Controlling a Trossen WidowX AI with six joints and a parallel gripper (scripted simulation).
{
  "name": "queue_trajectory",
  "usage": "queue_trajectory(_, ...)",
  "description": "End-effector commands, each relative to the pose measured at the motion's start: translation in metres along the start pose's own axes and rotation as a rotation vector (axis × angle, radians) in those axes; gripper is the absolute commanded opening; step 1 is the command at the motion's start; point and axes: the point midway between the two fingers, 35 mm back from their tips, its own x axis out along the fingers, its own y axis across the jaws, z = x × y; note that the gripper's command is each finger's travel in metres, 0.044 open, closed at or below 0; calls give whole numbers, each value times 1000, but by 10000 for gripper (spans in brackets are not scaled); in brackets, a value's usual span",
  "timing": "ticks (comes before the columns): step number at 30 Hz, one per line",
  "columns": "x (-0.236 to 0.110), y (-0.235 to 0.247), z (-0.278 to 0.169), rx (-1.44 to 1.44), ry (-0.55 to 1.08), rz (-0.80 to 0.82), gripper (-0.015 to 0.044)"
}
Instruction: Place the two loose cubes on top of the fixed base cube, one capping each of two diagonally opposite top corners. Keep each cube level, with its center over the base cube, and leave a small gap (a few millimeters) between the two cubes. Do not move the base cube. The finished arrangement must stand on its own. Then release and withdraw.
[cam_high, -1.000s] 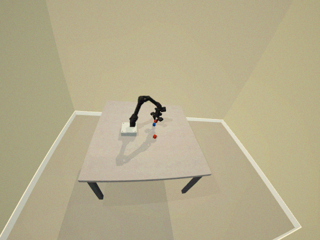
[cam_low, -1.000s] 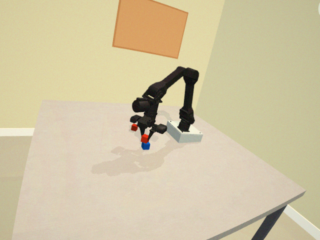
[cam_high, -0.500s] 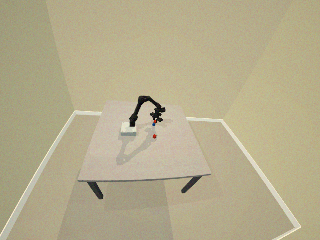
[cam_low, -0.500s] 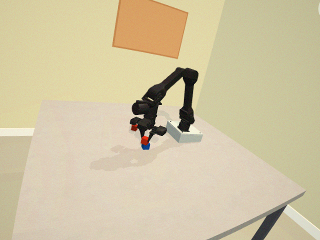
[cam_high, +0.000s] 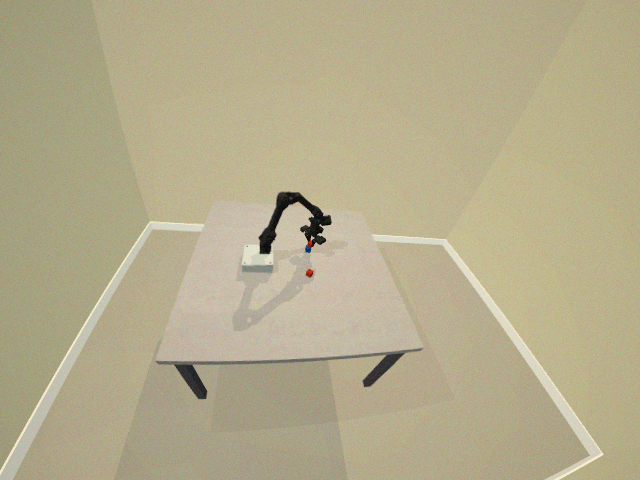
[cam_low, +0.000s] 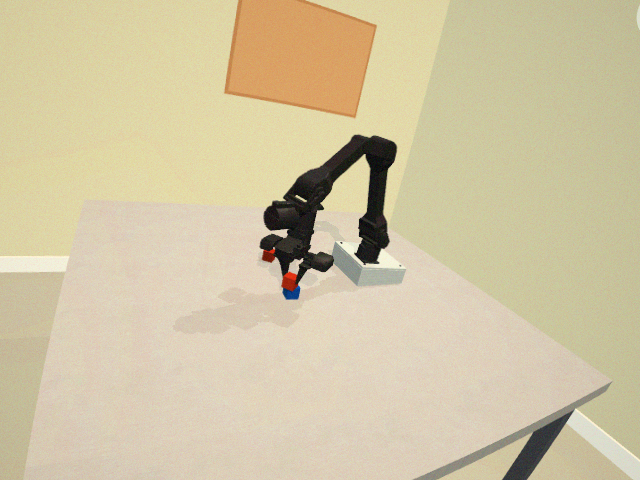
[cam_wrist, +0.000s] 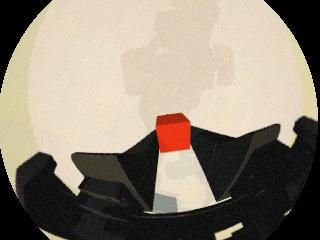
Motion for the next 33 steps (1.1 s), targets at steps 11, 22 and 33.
queue_trajectory(11,-10,0,0,0,0,0,205)
queue_trajectory(22,-22,0,0,0,0,0,205)
queue_trajectory(33,-30,0,0,0,0,0,205)
